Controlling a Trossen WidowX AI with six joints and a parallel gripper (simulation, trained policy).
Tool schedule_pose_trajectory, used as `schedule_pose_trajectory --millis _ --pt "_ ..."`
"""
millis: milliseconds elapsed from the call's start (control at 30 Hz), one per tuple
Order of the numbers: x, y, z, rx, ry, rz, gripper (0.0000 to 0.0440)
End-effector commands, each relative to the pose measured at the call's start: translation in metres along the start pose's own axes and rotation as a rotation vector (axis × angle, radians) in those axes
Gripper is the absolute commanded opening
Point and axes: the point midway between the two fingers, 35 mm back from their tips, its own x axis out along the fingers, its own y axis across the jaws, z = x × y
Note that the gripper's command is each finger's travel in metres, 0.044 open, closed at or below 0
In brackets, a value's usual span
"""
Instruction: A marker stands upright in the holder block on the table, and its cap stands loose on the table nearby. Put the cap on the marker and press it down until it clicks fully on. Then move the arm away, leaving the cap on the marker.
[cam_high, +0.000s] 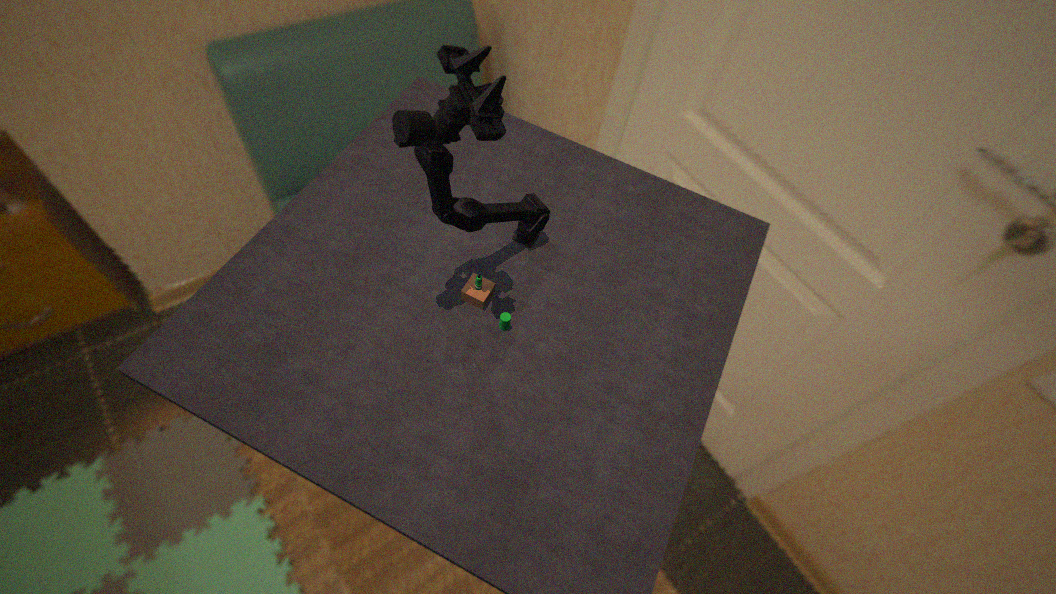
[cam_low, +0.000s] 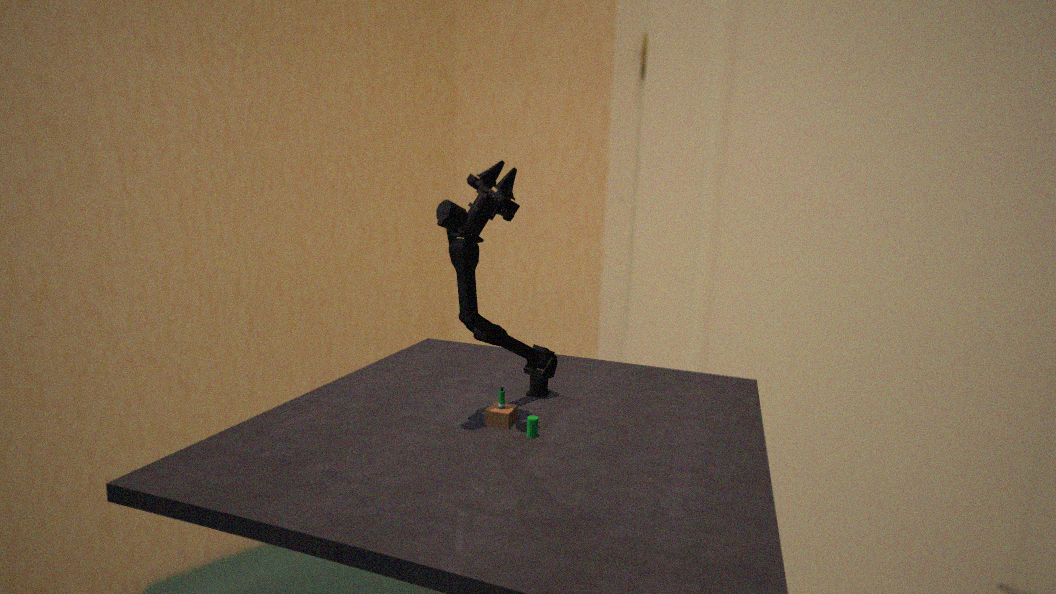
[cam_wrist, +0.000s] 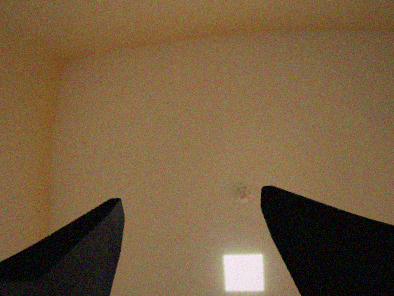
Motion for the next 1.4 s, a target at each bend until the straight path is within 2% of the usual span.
schedule_pose_trajectory --millis 0,567,1367 --pt "0.002 0.001 0.013 -0.011 -0.049 0.007 0.0291" --pt "0.006 0.002 0.070 -0.088 -0.264 0.016 0.0312" --pt "0.007 0.000 0.152 -0.215 -0.548 0.033 0.0314"
